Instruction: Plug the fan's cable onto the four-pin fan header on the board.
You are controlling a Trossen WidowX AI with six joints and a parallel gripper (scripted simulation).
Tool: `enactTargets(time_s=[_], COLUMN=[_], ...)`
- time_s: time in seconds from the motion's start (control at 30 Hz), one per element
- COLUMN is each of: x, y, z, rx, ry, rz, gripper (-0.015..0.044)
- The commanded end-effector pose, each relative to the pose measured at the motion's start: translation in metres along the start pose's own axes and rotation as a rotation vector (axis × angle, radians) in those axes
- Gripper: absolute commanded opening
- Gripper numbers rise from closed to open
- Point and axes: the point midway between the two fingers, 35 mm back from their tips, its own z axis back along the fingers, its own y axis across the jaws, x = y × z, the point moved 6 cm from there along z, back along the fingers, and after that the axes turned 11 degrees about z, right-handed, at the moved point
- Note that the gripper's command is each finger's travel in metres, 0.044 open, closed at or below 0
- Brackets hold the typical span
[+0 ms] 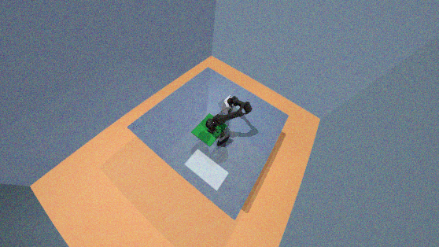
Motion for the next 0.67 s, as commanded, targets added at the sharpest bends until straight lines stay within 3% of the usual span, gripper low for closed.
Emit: enactTargets(time_s=[0.0,0.3,0.53,0.63], x=[0.001,0.003,0.103,0.115], y=[0.003,0.002,-0.029,-0.035], z=[0.044,0.048,0.049,0.049], rx=[0.02,0.02,0.018,0.019], ry=[-0.008,-0.008,-0.015,-0.013], rz=[0.008,0.008,0.008,0.009], gripper=[0.026,0.026,0.026,0.026])
